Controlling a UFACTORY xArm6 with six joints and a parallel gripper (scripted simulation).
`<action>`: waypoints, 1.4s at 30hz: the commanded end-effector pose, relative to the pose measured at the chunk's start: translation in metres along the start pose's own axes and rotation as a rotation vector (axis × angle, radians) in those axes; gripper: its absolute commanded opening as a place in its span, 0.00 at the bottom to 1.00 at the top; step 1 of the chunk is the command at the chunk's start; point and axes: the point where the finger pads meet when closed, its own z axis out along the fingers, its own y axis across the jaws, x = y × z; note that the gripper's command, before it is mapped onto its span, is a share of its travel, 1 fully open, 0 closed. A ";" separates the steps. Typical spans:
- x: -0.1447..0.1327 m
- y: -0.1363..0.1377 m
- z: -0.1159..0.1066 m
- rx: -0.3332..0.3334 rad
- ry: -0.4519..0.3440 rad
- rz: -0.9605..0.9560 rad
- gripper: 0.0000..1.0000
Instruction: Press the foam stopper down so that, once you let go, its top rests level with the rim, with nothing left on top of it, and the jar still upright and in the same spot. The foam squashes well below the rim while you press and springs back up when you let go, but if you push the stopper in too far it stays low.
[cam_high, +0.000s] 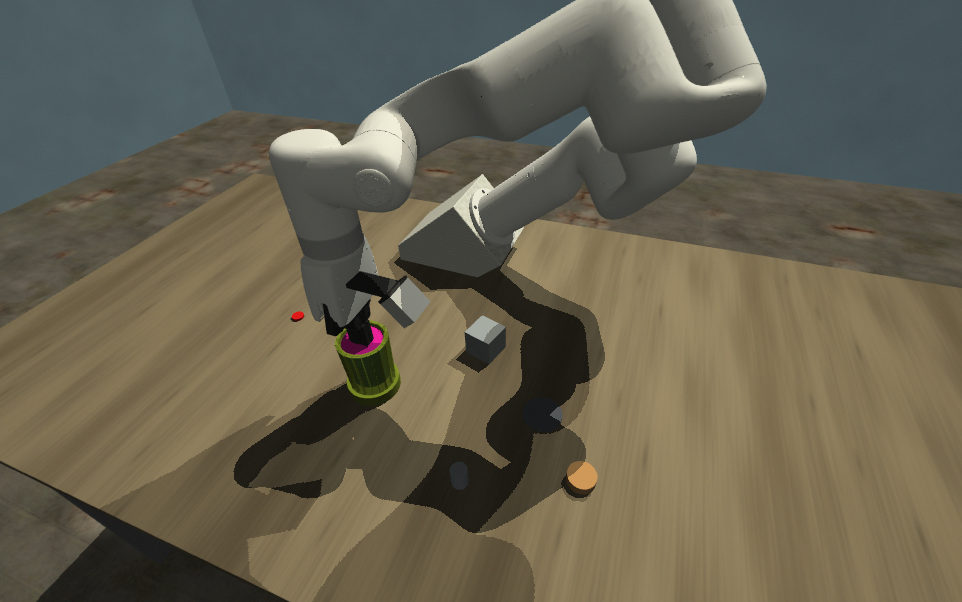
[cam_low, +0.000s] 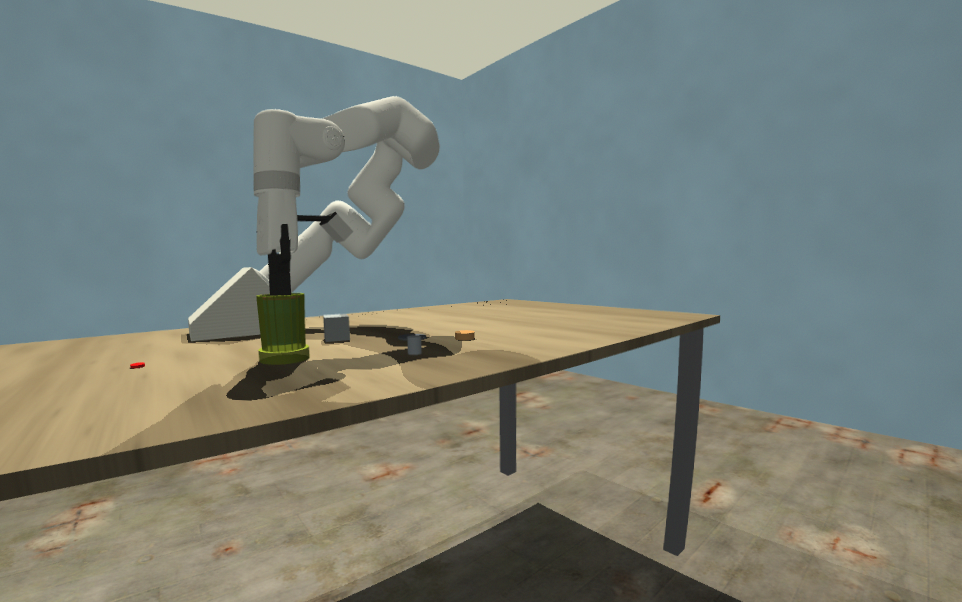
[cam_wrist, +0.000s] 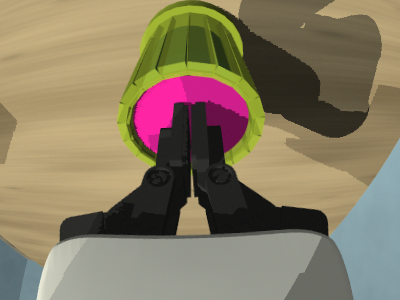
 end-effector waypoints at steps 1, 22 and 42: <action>0.000 0.001 -0.001 -0.003 -0.002 -0.001 0.00; 0.000 0.001 -0.029 -0.003 -0.002 -0.001 0.00; 0.000 0.001 -0.053 -0.003 -0.002 -0.001 0.00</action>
